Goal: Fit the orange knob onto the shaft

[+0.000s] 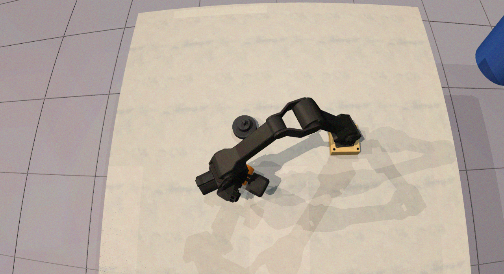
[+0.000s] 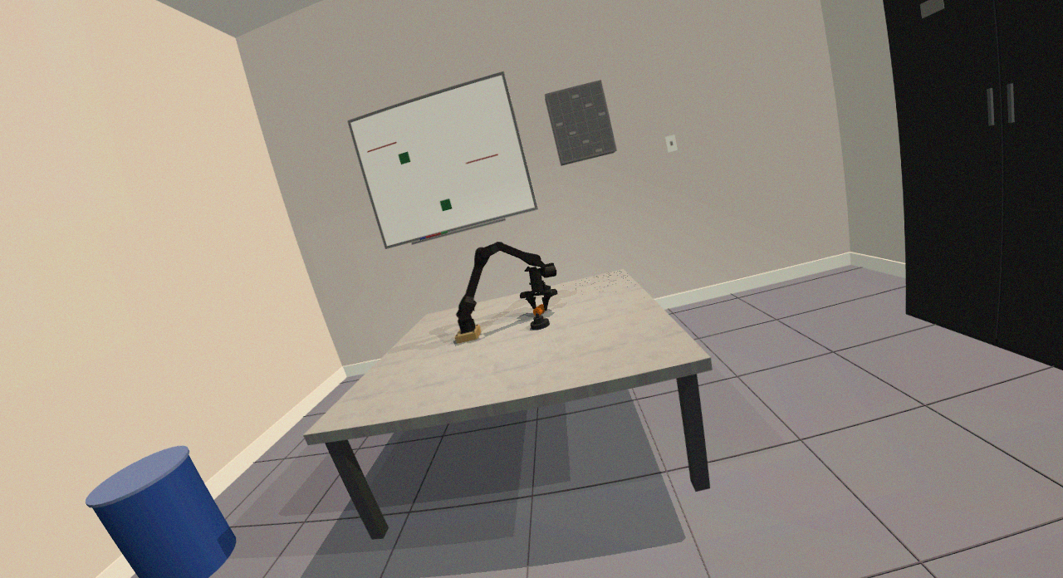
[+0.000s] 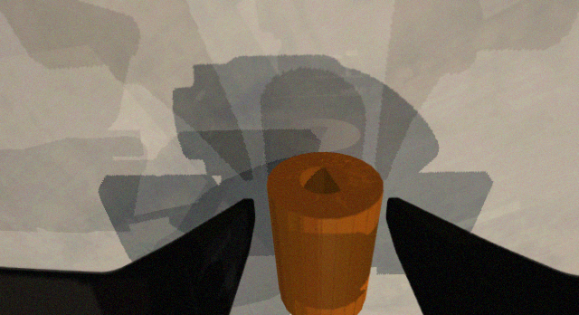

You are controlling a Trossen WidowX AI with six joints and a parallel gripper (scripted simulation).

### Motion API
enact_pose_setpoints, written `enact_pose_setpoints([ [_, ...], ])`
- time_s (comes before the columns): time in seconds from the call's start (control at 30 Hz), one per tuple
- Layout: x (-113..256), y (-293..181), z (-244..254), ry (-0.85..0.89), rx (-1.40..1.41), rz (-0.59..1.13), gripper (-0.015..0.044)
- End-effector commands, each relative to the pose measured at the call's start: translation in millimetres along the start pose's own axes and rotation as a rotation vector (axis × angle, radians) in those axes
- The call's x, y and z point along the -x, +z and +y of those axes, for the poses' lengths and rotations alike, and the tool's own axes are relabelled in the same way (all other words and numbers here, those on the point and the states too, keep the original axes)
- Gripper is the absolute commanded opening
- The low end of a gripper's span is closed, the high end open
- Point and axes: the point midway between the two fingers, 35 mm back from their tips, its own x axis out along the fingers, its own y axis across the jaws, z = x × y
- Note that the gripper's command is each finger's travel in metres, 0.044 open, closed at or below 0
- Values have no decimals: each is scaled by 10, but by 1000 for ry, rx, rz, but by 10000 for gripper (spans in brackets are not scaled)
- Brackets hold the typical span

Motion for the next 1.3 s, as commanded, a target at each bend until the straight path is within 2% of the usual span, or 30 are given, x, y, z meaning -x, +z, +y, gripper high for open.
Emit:
enact_pose_setpoints([
  [0.0, -12, -2, -8, -4, 4, 3, 240],
  [0.23, -12, -2, -8, -4, 4, 3, 240],
  [0.53, -12, -2, -8, -4, 4, 3, 180],
  [0.7, -7, -6, -7, -4, 3, -5, 179],
  [1.27, 75, -177, -9, -1, 1, -301, 179],
])
